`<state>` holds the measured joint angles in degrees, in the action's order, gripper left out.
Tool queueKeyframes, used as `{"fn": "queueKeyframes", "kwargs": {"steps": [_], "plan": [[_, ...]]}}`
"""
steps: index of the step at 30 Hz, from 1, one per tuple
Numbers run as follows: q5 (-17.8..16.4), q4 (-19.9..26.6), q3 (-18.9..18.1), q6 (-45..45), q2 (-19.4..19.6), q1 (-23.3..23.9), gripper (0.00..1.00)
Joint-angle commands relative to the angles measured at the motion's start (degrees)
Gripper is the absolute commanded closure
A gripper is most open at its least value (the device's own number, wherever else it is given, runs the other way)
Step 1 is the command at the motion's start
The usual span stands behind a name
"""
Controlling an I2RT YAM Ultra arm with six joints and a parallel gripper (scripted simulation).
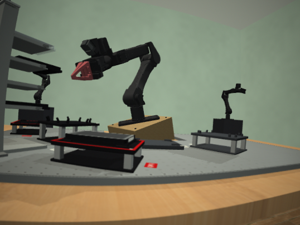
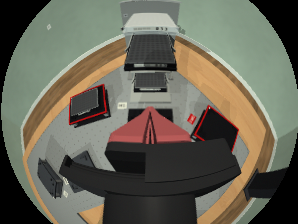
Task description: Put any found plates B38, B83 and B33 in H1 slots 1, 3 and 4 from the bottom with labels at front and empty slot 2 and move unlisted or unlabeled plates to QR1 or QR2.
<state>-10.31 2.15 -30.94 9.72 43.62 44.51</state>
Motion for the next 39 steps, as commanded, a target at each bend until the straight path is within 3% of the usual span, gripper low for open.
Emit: {"fn": "queueKeyframes", "kwargs": {"steps": [1,39], "plan": [[-0.1,-0.2,-0.3,0.1,-0.2,0.0,1.00],[1.4,-3.0,-2.8,-0.3,5.0,-1.5,1.00]]}}
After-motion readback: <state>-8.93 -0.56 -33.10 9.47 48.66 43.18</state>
